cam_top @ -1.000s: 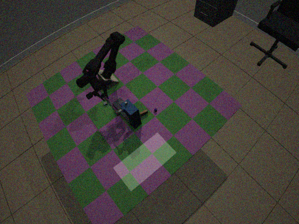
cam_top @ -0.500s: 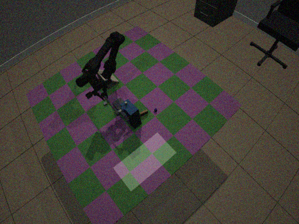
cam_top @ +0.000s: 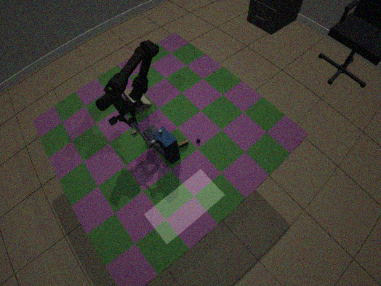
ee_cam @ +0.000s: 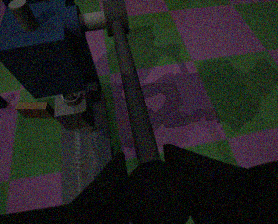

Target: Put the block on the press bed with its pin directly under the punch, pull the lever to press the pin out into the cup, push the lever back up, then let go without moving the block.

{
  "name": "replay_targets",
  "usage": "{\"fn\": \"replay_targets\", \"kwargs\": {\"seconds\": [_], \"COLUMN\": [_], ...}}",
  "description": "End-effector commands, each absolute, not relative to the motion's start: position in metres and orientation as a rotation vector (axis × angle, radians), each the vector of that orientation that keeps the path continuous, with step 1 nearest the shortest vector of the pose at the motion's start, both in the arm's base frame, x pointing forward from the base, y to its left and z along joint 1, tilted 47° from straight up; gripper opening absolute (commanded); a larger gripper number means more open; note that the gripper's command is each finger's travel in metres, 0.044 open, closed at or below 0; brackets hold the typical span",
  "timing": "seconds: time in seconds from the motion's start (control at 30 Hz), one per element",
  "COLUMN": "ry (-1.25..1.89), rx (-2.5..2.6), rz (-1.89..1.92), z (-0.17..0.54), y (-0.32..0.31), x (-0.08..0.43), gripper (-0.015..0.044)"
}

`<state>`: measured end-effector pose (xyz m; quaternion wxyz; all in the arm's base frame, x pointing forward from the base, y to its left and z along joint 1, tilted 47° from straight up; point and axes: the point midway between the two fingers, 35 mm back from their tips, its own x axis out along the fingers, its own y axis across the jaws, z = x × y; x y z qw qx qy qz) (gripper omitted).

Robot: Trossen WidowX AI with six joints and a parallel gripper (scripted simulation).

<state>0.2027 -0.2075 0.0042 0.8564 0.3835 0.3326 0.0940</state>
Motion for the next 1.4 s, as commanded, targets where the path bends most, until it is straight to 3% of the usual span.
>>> {"fn": "replay_targets", "kwargs": {"seconds": [0.0, 1.37], "ry": [0.677, 0.676], "rx": [0.792, 0.792], "rz": [0.191, 0.191], "z": [0.01, 0.037], "y": [-0.215, -0.242], "x": [0.204, 0.212], "gripper": [0.0, 0.0]}}
